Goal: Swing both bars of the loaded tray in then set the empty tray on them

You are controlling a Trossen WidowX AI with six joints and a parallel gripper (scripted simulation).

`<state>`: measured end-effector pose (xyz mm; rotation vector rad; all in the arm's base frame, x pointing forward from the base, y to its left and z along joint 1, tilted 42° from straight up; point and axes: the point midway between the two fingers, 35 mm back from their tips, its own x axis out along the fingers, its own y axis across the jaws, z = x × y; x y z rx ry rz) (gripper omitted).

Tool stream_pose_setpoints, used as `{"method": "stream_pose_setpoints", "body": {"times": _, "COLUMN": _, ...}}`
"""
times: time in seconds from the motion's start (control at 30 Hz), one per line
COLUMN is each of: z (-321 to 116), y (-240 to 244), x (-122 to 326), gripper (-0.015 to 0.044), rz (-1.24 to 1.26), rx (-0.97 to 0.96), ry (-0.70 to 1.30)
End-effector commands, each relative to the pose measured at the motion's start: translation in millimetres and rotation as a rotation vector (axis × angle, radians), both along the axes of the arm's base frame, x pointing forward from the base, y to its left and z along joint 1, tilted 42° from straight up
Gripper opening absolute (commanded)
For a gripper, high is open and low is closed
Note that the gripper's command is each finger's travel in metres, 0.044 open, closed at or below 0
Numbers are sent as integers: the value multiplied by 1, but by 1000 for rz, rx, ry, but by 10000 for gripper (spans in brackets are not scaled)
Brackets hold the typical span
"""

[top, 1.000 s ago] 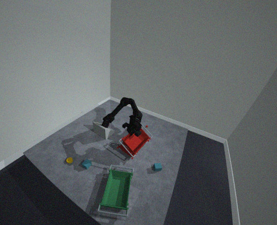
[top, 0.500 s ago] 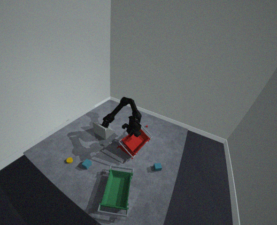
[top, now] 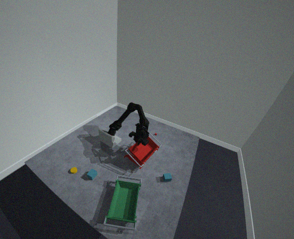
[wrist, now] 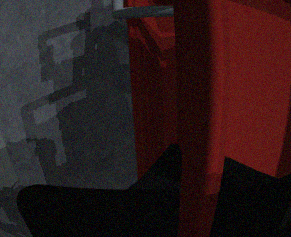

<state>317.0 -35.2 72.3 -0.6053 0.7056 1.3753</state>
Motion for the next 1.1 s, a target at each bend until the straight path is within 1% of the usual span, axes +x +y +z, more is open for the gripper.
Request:
{"method": "stream_pose_setpoints", "body": {"times": 0.0, "z": -2, "y": 4, "x": -4, "gripper": 0, "rz": 7, "rx": 2, "ry": 7}}
{"method": "stream_pose_setpoints", "body": {"times": 1.07, "z": -17, "y": 18, "x": -13, "gripper": 0, "rz": 7, "rx": 3, "ry": 7}}
